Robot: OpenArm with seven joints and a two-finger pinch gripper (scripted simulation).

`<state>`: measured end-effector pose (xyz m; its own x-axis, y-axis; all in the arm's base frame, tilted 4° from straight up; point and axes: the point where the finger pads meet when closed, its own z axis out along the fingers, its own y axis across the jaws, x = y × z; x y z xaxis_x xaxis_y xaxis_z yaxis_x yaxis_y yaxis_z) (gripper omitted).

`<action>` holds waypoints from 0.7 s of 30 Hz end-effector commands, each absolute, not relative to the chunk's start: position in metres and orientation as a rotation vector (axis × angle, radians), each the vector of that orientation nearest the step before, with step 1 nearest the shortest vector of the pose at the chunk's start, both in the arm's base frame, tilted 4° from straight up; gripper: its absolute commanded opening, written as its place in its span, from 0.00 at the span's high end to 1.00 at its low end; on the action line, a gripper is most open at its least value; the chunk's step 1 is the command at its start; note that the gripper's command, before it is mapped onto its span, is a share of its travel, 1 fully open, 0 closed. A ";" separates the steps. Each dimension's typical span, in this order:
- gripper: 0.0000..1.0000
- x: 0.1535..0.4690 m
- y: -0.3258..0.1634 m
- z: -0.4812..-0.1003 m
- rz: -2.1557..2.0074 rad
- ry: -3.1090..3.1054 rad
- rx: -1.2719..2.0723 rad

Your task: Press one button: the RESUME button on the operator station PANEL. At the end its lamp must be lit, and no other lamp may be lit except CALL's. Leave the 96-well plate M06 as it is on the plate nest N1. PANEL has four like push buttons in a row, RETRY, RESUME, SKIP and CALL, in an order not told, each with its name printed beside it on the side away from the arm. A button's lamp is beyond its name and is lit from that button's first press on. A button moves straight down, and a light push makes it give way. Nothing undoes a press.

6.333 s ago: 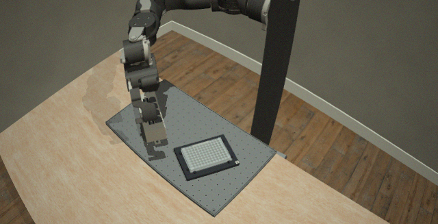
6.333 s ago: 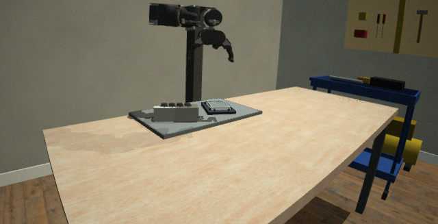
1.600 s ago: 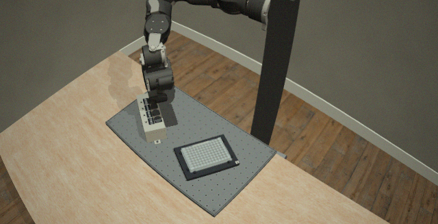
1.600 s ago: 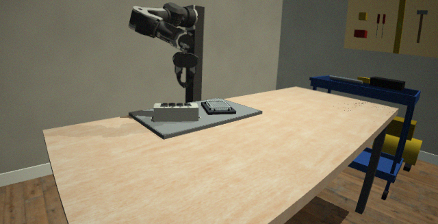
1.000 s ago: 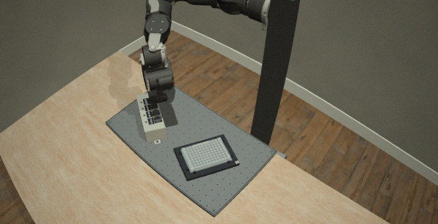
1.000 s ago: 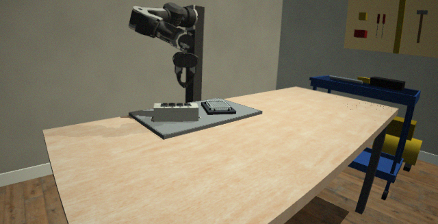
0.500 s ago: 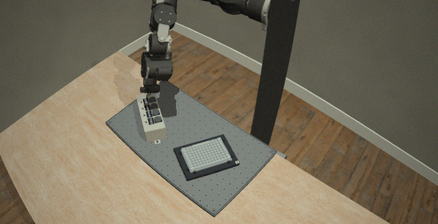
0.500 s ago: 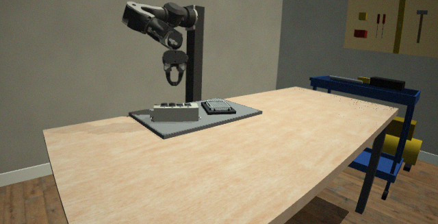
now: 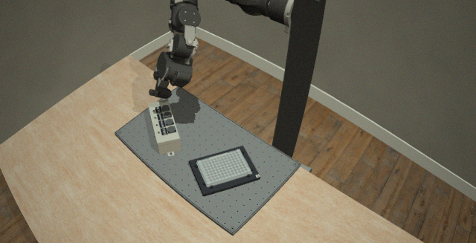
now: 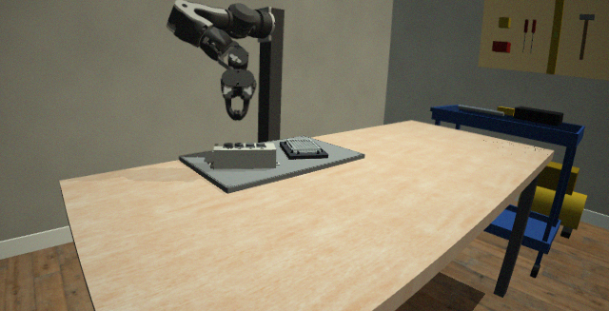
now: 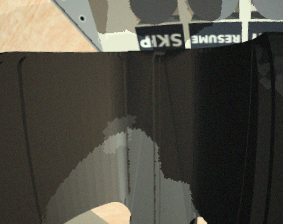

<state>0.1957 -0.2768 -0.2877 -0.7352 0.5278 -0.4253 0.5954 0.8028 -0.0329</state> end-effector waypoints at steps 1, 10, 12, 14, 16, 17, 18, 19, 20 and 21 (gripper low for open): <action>1.00 0.198 -0.276 -0.287 -0.225 2.582 0.843; 1.00 0.198 -0.274 -0.288 -0.276 2.442 0.797; 1.00 0.198 -0.273 -0.288 -0.286 2.405 0.786; 1.00 0.198 -0.273 -0.288 -0.286 2.405 0.786; 1.00 0.198 -0.273 -0.288 -0.286 2.405 0.786; 1.00 0.198 -0.273 -0.288 -0.286 2.405 0.786; 1.00 0.198 -0.273 -0.288 -0.286 2.405 0.786; 1.00 0.198 -0.273 -0.288 -0.286 2.405 0.786; 1.00 0.198 -0.273 -0.288 -0.286 2.405 0.786; 1.00 0.198 -0.273 -0.288 -0.286 2.405 0.786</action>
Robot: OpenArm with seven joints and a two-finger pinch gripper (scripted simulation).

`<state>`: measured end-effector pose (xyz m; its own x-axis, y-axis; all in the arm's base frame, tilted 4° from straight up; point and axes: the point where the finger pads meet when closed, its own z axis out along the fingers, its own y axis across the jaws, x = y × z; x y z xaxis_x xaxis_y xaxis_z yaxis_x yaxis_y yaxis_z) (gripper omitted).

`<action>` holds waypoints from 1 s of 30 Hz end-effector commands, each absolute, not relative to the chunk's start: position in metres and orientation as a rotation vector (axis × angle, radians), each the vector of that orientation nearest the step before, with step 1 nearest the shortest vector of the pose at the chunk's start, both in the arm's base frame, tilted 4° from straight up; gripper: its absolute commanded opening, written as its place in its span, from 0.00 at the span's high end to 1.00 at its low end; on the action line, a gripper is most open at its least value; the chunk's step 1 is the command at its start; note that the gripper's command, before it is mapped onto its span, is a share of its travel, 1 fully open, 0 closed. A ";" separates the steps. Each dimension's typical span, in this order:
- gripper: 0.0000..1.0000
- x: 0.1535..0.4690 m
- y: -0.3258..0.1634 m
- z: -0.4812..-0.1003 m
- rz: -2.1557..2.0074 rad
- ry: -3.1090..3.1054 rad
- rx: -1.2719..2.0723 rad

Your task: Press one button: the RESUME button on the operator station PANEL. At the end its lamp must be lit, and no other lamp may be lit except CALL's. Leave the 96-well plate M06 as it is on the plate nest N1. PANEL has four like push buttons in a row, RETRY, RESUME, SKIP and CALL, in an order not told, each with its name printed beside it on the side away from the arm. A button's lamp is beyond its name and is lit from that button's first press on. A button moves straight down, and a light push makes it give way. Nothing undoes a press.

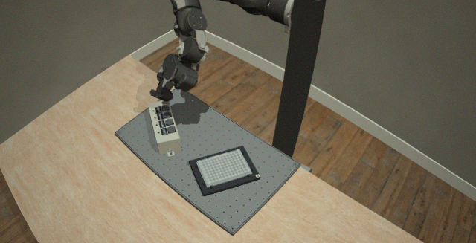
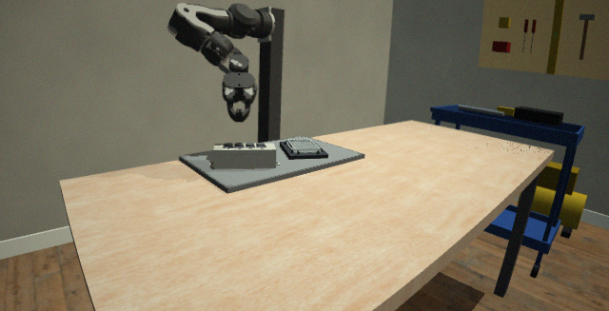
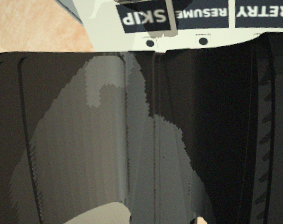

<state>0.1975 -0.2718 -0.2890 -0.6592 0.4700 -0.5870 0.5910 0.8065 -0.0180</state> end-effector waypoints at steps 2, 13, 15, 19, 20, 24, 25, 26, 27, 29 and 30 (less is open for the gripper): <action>1.00 0.198 -0.273 -0.288 -0.286 2.405 0.786; 1.00 0.196 -0.270 -0.319 -0.278 2.404 0.784; 1.00 0.196 -0.270 -0.319 -0.278 2.404 0.784; 1.00 0.196 -0.270 -0.319 -0.278 2.404 0.784; 1.00 0.196 -0.270 -0.324 -0.278 2.404 0.784; 1.00 0.195 -0.269 -0.345 -0.278 2.404 0.784; 1.00 0.195 -0.269 -0.345 -0.278 2.404 0.784; 1.00 0.195 -0.269 -0.345 -0.278 2.404 0.784; 1.00 0.195 -0.269 -0.345 -0.278 2.404 0.784; 1.00 0.195 -0.269 -0.345 -0.278 2.404 0.784; 1.00 0.195 -0.269 -0.345 -0.278 2.404 0.784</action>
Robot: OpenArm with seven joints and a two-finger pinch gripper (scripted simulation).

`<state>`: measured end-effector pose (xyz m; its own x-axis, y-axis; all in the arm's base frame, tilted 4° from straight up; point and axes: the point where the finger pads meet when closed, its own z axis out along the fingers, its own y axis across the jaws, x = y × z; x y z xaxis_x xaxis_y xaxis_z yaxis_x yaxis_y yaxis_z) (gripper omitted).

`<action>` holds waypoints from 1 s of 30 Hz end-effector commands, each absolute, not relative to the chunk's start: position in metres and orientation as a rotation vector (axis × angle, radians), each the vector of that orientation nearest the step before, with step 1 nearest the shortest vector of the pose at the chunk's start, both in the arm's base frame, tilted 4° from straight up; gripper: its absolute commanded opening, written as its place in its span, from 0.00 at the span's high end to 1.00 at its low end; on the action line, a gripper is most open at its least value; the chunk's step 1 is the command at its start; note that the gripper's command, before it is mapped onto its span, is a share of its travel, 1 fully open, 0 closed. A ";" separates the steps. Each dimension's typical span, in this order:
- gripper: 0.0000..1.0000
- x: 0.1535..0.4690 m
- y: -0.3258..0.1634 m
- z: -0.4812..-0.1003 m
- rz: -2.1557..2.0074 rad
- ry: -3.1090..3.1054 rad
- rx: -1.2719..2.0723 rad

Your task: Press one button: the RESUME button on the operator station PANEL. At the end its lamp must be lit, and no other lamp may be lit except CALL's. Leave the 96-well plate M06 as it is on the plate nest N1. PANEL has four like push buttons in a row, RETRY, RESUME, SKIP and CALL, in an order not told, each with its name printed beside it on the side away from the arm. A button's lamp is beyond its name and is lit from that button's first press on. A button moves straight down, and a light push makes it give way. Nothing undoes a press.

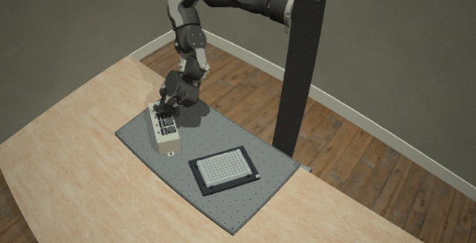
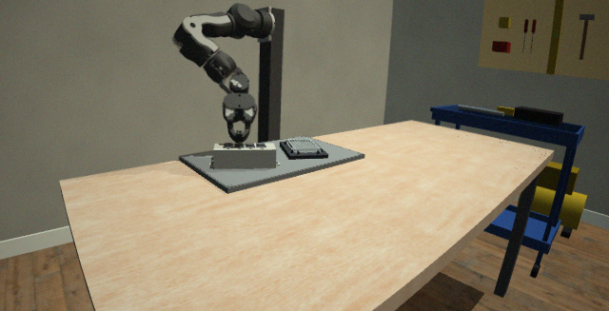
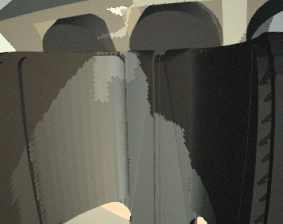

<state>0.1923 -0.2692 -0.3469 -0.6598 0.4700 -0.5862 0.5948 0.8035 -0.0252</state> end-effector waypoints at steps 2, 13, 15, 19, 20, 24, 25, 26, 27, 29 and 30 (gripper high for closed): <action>1.00 0.195 -0.269 -0.345 -0.278 2.404 0.784; 1.00 0.196 -0.271 -0.338 -0.290 2.404 0.789; 1.00 0.196 -0.271 -0.338 -0.290 2.404 0.789; 1.00 0.196 -0.271 -0.338 -0.290 2.404 0.789; 1.00 0.196 -0.271 -0.338 -0.290 2.404 0.789; 1.00 0.196 -0.271 -0.339 -0.288 2.404 0.788; 1.00 0.196 -0.271 -0.340 -0.285 2.404 0.788; 1.00 0.196 -0.270 -0.341 -0.283 2.404 0.787; 1.00 0.196 -0.270 -0.342 -0.280 2.404 0.786; 1.00 0.196 -0.269 -0.343 -0.278 2.404 0.785; 1.00 0.196 -0.269 -0.343 -0.278 2.404 0.785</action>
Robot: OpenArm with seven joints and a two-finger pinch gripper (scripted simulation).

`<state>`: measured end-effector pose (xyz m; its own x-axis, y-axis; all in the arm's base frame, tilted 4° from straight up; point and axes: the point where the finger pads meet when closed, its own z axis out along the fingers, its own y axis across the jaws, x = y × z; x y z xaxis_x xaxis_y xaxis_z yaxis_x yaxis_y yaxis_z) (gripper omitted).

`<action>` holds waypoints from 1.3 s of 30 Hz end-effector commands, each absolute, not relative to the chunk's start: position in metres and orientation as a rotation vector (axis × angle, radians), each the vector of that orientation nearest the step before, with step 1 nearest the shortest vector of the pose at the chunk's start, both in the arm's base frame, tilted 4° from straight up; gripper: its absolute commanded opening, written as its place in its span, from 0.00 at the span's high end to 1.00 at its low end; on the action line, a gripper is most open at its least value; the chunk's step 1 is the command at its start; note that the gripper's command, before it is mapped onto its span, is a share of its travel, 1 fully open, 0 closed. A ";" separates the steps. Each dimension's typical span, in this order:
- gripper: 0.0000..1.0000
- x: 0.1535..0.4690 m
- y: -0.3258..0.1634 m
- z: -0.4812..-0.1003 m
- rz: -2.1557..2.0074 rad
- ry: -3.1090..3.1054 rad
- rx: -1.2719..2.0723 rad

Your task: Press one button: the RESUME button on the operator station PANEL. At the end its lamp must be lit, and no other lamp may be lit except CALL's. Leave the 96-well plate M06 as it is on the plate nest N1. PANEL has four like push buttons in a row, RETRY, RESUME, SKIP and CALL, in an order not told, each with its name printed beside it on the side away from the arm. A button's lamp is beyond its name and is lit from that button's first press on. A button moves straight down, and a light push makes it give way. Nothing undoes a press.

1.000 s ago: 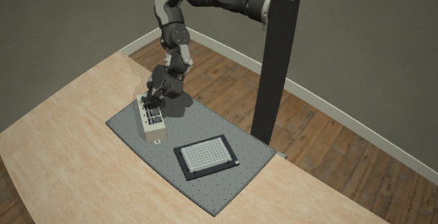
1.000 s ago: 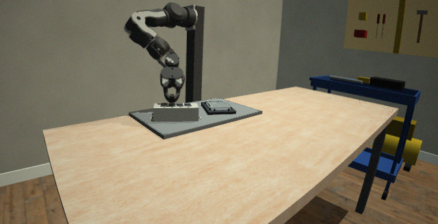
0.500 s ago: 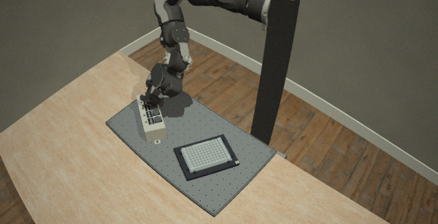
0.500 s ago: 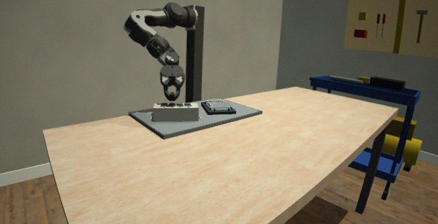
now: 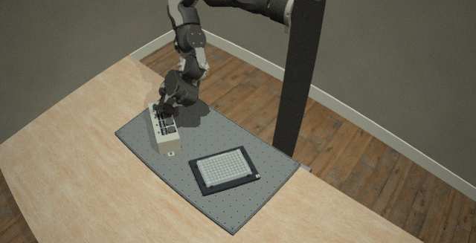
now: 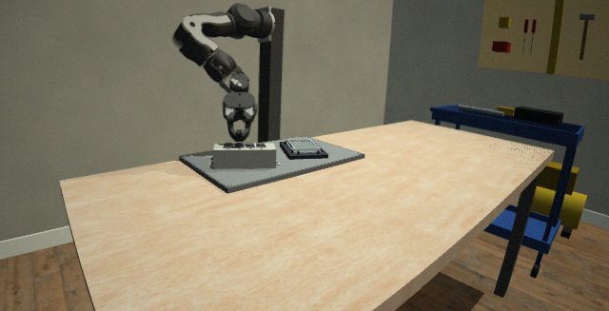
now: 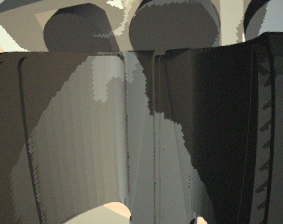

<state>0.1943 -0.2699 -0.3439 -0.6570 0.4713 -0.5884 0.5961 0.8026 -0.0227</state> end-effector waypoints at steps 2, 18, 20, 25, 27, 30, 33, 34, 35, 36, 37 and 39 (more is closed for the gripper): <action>1.00 0.196 -0.269 -0.343 -0.278 2.404 0.785; 1.00 0.195 -0.269 -0.348 -0.278 2.404 0.784; 1.00 0.195 -0.269 -0.348 -0.278 2.404 0.784; 1.00 0.195 -0.269 -0.348 -0.278 2.404 0.784; 1.00 0.195 -0.269 -0.348 -0.278 2.404 0.784; 1.00 0.194 -0.269 -0.351 -0.278 2.404 0.784; 1.00 0.194 -0.269 -0.352 -0.278 2.404 0.784; 1.00 0.194 -0.269 -0.352 -0.278 2.404 0.784; 1.00 0.194 -0.269 -0.352 -0.278 2.404 0.784; 1.00 0.194 -0.269 -0.352 -0.278 2.404 0.784; 1.00 0.194 -0.269 -0.352 -0.278 2.404 0.784; 1.00 0.194 -0.269 -0.352 -0.278 2.404 0.784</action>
<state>0.1936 -0.2695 -0.3517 -0.6528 0.4706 -0.5936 0.5972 0.8018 -0.0210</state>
